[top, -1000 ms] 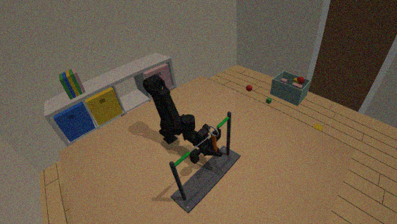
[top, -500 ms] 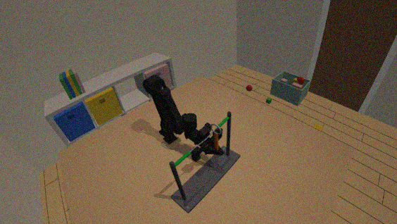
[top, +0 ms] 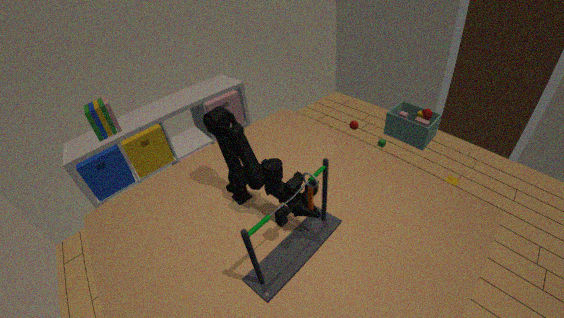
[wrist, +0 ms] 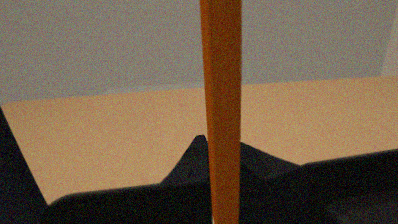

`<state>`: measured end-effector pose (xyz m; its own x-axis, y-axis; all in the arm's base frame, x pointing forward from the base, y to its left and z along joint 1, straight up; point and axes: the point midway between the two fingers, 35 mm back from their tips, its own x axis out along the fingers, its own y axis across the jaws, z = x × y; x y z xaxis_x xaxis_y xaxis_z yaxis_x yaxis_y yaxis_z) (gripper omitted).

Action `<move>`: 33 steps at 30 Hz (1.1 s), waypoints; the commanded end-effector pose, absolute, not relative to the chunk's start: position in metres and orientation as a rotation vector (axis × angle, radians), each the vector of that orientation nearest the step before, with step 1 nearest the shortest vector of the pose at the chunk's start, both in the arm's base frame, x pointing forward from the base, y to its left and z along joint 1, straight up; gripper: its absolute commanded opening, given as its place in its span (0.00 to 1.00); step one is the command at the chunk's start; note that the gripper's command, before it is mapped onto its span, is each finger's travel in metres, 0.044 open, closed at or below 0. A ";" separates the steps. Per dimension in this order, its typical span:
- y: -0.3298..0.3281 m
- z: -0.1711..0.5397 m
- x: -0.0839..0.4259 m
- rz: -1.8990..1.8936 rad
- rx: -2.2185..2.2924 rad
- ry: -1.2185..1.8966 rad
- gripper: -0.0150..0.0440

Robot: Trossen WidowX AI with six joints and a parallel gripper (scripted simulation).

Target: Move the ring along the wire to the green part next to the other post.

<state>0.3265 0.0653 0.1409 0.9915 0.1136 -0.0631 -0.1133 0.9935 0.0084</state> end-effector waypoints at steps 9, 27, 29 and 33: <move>0.072 0.143 0.318 0.111 -0.002 0.128 0.00; 0.076 0.130 0.304 0.111 -0.008 0.231 0.00; 0.076 0.129 0.304 0.111 -0.008 0.232 0.00; 0.076 0.129 0.304 0.111 -0.008 0.232 0.00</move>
<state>0.3047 0.0770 0.1299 0.9672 0.1134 -0.2274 -0.1165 0.9932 0.0000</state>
